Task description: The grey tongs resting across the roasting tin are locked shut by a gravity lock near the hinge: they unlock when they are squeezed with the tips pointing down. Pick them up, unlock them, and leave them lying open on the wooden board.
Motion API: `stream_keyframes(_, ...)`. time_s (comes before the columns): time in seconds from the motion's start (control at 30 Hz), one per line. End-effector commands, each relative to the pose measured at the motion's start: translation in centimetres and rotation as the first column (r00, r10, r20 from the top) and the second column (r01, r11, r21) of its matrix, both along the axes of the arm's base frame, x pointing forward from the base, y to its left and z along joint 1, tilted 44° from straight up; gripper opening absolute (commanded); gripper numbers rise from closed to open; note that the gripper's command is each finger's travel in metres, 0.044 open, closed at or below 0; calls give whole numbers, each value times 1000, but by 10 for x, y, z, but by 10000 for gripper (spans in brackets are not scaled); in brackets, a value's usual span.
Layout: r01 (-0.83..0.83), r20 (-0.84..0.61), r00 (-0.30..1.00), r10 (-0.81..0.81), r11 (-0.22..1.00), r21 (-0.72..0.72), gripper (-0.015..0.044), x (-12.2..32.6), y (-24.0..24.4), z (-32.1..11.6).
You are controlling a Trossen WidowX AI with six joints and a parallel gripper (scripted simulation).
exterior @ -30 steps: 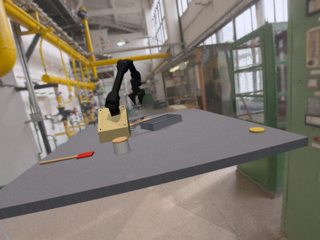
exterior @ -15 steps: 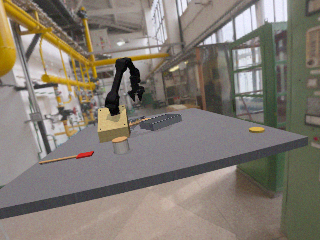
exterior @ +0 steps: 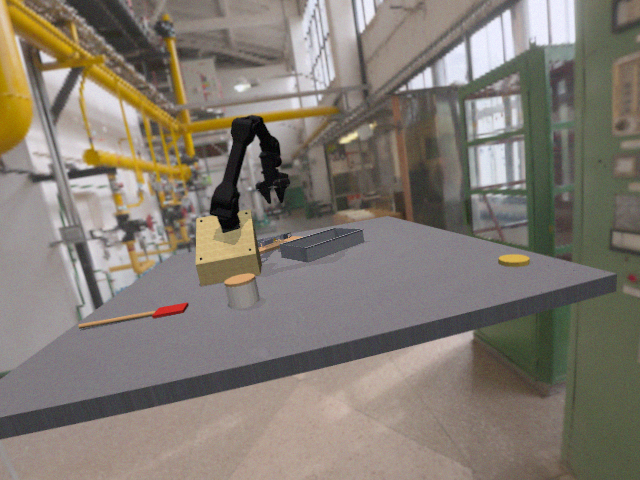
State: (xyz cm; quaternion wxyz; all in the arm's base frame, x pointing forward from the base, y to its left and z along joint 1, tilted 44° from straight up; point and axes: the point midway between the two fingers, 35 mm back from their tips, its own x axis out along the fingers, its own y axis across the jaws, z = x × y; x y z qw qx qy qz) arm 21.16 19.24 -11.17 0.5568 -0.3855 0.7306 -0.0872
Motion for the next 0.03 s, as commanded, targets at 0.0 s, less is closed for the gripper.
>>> stream_keyframes(0.0, 6, -1, 1000, -6, 1000, 0, 440, -1, 0, 0)
